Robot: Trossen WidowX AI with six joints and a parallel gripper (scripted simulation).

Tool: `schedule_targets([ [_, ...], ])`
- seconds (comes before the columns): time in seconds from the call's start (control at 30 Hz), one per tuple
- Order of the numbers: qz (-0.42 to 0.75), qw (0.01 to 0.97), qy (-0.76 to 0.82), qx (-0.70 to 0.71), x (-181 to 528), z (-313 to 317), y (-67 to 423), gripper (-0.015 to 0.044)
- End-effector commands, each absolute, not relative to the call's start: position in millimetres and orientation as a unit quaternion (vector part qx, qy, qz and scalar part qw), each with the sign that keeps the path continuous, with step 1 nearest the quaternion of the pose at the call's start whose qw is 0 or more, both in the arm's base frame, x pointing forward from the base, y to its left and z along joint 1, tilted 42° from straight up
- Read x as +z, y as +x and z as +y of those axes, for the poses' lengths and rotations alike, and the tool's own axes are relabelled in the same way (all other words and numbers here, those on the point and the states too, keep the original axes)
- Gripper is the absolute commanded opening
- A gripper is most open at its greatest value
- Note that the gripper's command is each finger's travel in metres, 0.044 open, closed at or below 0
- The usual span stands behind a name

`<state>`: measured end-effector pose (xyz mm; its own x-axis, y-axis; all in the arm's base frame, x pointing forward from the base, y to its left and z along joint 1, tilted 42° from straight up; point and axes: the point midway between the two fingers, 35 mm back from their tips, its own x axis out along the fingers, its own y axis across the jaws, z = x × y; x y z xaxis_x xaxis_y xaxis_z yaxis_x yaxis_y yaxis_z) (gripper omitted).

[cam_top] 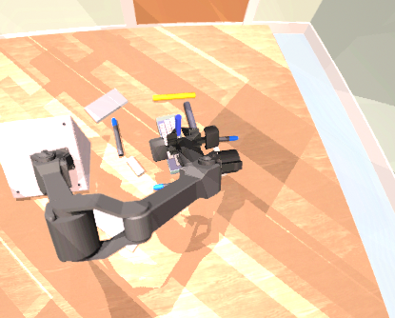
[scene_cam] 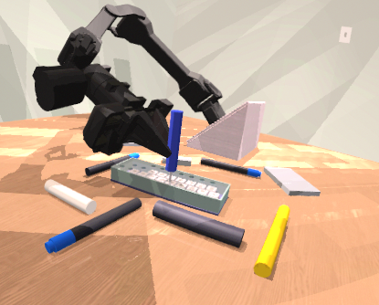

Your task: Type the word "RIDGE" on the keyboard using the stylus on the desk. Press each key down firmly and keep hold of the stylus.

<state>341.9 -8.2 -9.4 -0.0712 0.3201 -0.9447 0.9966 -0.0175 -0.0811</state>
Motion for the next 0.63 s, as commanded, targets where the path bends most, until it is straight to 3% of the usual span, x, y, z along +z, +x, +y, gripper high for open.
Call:
schedule_targets([
  [0.0, 0.584, 0.388, 0.562, -0.438, 4, 3, 344, 0.0081],
  [0.6, 0.586, 0.39, 0.56, -0.437, 12, 11, 345, 0.0081],
])
